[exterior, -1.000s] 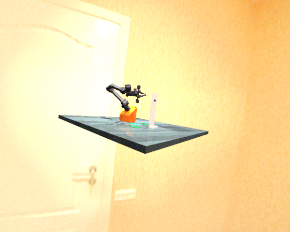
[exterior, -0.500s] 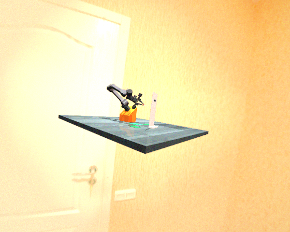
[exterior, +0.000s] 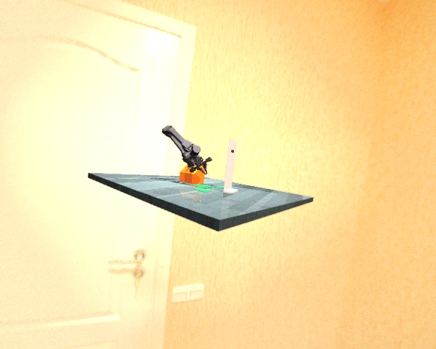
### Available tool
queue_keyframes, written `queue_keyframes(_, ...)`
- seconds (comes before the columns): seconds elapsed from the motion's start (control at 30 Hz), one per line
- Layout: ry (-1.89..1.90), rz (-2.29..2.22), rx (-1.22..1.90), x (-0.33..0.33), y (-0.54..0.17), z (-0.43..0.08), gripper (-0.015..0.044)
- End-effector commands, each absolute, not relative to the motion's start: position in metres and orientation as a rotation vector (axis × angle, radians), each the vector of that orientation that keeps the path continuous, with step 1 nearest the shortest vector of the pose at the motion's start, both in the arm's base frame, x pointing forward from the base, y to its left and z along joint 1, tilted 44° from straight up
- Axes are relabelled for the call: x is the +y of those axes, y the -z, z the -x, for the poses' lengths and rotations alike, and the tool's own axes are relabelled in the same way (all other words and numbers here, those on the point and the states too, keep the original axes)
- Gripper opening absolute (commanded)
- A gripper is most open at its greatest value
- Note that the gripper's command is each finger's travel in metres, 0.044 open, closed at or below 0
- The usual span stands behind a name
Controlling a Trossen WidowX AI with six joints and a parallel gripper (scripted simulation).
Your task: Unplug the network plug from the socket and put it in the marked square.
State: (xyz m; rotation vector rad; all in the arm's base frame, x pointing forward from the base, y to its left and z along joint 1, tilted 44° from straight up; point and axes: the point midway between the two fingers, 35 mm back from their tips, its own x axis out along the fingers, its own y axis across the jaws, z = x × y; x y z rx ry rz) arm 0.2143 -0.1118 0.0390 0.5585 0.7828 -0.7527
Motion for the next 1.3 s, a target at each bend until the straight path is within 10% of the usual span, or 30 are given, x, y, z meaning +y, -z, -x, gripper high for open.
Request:
queue_keyframes(0.0,0.797,-0.529,0.81,-0.117,-0.032,-0.204,0.0)
queue_keyframes(1.27,0.798,-0.529,0.814,-0.14,-0.008,-0.204,0.0)
